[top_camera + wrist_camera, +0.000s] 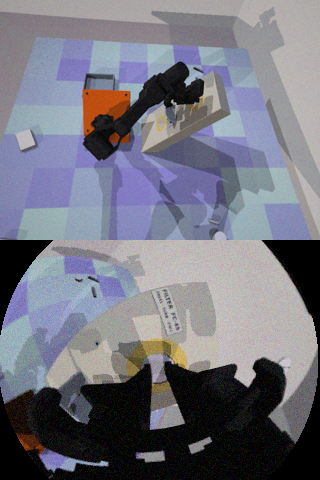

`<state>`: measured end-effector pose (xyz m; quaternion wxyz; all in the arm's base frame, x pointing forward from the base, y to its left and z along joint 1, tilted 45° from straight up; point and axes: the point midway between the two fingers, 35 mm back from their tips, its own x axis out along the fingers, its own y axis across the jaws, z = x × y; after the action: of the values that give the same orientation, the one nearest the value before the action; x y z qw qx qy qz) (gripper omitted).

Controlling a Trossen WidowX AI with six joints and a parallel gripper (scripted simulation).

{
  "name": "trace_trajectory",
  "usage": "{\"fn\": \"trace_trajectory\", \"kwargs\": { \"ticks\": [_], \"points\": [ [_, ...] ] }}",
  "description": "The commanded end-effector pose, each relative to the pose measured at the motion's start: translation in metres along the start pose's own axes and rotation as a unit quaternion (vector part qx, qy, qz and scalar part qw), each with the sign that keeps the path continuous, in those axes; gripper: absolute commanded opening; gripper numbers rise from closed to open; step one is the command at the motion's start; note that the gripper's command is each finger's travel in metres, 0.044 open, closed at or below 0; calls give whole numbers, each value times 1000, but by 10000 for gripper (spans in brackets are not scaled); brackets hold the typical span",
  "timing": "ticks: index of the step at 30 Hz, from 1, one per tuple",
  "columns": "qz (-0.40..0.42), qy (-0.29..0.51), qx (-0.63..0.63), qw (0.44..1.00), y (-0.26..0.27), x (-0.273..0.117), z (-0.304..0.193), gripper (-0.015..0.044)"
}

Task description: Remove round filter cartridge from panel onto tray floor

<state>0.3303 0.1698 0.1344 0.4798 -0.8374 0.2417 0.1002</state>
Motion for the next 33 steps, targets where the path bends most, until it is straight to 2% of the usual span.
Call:
{"fn": "trace_trajectory", "kwargs": {
  "ticks": [1,4,9,25,33],
  "points": [
    [3,0,-64,998,0,4,-1,0],
    [3,0,-114,994,0,4,-1,0],
    [4,0,-89,996,0,2,0,0],
    [5,-1,-67,998,0,-71,0,0],
    [5,-1,-67,998,0,-72,0,0]
  ]
}}
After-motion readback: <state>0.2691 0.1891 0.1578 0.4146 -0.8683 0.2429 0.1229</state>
